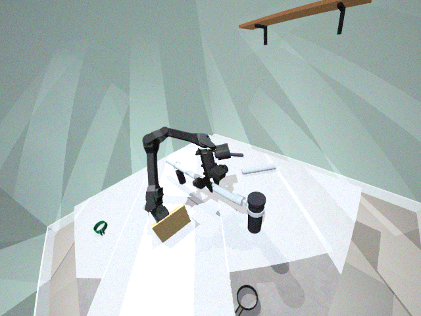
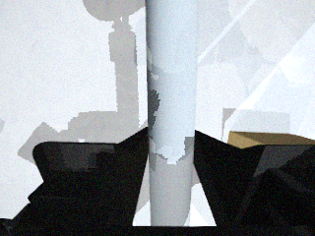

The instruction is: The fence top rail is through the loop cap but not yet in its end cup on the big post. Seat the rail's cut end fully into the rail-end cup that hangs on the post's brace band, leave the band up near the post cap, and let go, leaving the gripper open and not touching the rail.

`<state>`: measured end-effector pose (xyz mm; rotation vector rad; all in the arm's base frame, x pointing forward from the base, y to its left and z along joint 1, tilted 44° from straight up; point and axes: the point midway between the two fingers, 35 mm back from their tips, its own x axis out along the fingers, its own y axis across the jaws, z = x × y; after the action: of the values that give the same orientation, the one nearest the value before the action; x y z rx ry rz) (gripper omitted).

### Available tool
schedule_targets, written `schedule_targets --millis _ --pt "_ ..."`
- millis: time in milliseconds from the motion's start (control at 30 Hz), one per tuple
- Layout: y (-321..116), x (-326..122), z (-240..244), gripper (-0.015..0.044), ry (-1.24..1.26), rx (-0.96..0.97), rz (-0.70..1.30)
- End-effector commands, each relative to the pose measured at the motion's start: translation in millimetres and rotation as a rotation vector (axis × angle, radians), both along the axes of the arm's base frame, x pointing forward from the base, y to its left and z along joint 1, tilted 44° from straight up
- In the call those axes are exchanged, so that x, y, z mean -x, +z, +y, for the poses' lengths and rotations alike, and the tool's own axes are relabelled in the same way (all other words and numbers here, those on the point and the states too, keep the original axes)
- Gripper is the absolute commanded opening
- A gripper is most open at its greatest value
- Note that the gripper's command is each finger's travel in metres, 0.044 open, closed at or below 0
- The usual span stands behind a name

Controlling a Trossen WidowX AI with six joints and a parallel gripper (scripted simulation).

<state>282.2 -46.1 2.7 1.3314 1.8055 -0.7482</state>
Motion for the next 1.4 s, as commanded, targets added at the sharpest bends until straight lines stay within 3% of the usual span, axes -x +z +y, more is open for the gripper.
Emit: schedule_targets --millis 0,1367 --pt "0.3 -0.3 -1.2 0.0 -0.001 0.003 -0.001" --pt "0.7 -2.4 -8.2 0.0 -0.002 0.012 -0.004"
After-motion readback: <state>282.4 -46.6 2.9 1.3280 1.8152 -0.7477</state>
